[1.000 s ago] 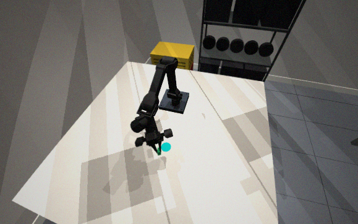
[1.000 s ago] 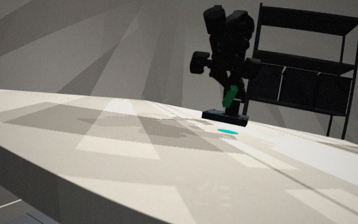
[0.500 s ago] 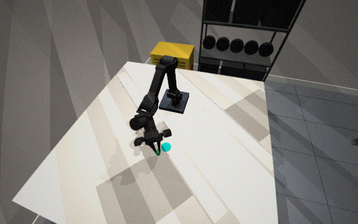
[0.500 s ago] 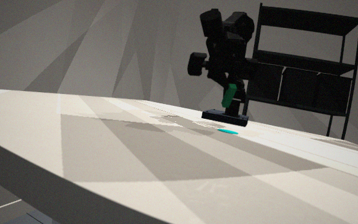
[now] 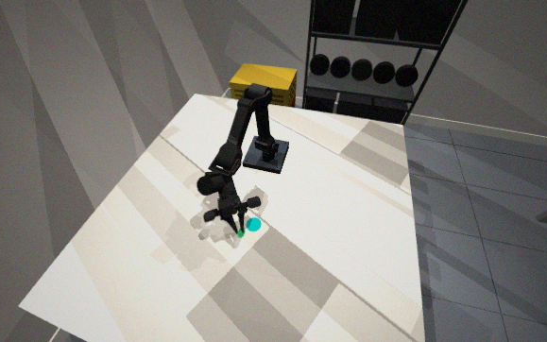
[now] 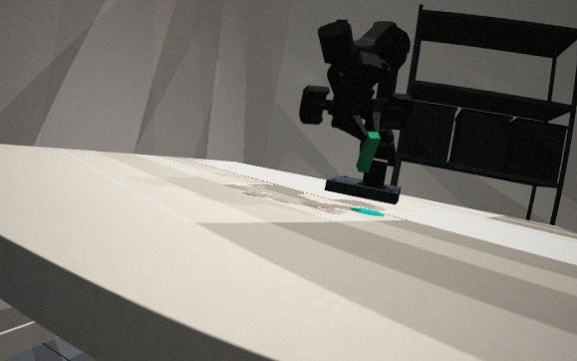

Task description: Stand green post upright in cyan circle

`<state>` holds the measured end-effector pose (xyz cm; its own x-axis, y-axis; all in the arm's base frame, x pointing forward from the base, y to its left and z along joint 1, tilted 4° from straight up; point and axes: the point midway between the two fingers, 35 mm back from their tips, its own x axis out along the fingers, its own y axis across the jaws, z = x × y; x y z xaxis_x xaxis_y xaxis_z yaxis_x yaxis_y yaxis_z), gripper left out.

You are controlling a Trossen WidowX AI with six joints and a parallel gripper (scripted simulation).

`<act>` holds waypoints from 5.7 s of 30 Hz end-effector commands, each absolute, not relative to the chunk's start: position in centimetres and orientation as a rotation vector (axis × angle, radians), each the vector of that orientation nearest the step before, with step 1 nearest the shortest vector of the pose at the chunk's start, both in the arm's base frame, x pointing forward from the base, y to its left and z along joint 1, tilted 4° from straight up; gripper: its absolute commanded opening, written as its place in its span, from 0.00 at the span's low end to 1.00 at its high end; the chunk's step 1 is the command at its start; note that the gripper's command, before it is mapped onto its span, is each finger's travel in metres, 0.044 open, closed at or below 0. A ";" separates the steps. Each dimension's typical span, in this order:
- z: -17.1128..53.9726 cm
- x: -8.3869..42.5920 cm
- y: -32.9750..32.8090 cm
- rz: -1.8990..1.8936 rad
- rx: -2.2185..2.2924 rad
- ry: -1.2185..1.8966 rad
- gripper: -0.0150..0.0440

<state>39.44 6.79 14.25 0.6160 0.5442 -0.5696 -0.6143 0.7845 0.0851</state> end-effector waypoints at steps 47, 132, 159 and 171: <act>15.1 37.5 5.6 0.744 -0.033 0.340 0.29; 16.1 29.8 5.1 0.915 -0.077 0.006 0.29; 11.5 30.7 4.9 0.916 -0.052 0.027 0.29; 8.7 30.7 5.0 0.917 -0.037 0.040 0.29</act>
